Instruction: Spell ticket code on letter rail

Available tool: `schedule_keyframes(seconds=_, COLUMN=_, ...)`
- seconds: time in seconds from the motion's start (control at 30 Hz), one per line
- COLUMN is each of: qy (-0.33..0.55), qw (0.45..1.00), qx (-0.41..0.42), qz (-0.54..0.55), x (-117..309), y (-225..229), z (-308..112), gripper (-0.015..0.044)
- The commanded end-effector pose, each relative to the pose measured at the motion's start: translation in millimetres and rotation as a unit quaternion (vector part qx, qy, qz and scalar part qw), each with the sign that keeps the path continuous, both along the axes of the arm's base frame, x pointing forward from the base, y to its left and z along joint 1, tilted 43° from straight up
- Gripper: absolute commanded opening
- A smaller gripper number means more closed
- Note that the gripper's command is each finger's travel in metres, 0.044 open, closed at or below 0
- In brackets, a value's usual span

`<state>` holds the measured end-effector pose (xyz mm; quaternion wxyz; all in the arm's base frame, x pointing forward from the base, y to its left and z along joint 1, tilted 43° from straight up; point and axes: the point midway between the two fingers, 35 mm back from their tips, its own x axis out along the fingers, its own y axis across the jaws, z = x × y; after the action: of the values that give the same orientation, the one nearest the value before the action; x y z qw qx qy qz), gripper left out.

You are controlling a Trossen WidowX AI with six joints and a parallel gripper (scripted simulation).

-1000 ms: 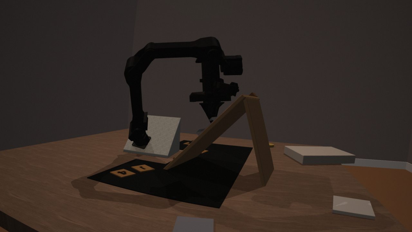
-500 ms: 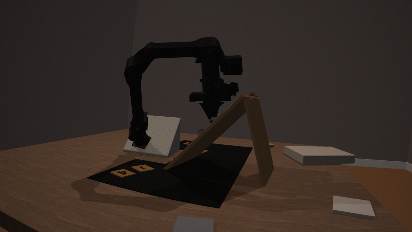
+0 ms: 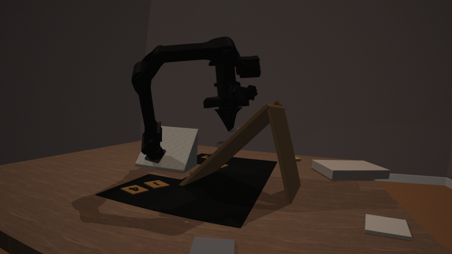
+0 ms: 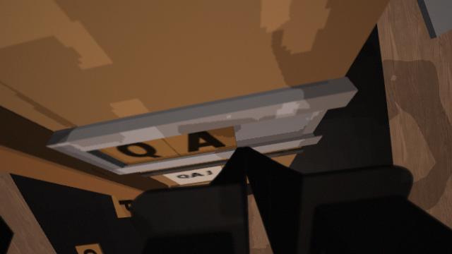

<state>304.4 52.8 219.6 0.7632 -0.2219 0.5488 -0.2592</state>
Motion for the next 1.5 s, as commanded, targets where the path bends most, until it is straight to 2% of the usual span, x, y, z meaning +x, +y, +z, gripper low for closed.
schedule_keyframes(seconds=0.0, qy=-0.007, qw=1.000, qx=0.004, qz=0.002, x=-7, y=3, z=1, gripper=0.0000)
schedule_keyframes(seconds=0.3, qy=-0.012, qw=1.000, qx=0.008, qz=0.008, x=-12, y=6, z=3, gripper=0.0000)
schedule_keyframes(seconds=0.37, qy=0.005, qw=0.999, qx=0.005, qz=0.038, x=-12, y=7, z=8, gripper=0.0052)
schedule_keyframes(seconds=0.57, qy=0.105, qw=0.952, qx=-0.024, qz=0.286, x=-43, y=19, z=39, gripper=0.0210)
schedule_keyframes(seconds=0.7, qy=0.151, qw=0.877, qx=-0.066, qz=0.451, x=-66, y=24, z=57, gripper=0.0315)
schedule_keyframes(seconds=0.87, qy=0.174, qw=0.753, qx=-0.136, qz=0.619, x=-96, y=27, z=77, gripper=0.0440)
schedule_keyframes(seconds=1.33, qy=0.192, qw=0.517, qx=-0.282, qz=0.785, x=-132, y=22, z=97, gripper=0.0440)
schedule_keyframes(seconds=1.47, qy=0.194, qw=0.504, qx=-0.291, qz=0.790, x=-133, y=22, z=98, gripper=0.0440)
